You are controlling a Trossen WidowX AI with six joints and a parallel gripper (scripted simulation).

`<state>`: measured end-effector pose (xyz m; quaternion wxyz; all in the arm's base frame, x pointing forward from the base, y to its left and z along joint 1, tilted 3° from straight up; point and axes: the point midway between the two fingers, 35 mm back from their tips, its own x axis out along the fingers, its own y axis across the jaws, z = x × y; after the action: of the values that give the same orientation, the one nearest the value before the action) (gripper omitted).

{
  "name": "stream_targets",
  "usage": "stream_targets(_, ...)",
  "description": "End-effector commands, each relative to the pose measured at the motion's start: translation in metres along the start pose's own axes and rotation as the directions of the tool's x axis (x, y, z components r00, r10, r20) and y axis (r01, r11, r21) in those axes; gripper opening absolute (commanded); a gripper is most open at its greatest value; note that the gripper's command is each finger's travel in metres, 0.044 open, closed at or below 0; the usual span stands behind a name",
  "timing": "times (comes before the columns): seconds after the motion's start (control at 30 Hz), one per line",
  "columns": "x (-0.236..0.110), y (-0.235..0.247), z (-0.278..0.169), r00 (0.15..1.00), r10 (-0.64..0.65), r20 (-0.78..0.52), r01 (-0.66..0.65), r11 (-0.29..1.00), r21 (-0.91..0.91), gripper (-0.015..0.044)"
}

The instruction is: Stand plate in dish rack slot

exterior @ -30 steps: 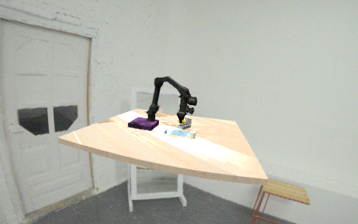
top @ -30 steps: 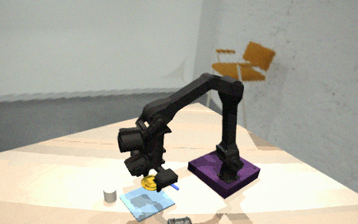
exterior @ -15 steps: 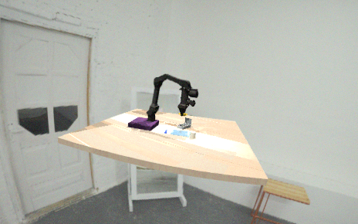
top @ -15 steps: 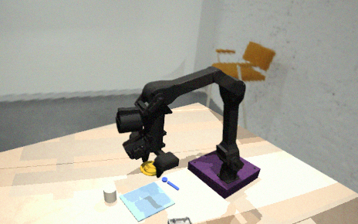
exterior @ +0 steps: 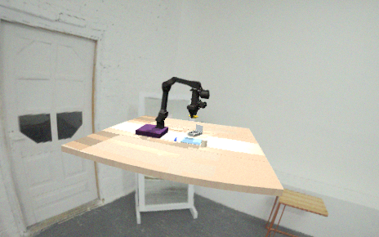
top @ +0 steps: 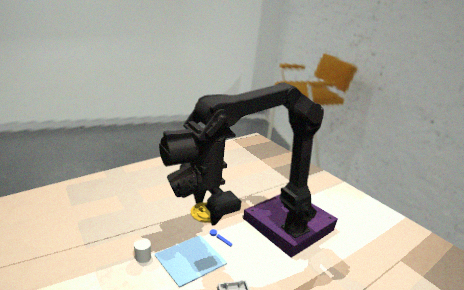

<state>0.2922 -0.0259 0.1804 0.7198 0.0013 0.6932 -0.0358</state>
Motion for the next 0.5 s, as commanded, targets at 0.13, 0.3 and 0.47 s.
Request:
stream_targets(0.13,0.0,0.053,-0.04,1.0,0.003,-0.002,-0.003,0.97,0.242,0.0)
stream_targets(0.3,0.001,0.061,-0.049,1.0,0.004,-0.003,-0.003,0.956,0.293,0.0)
stream_targets(0.47,0.005,0.062,-0.049,1.0,0.023,-0.018,-0.017,0.965,0.261,0.0)
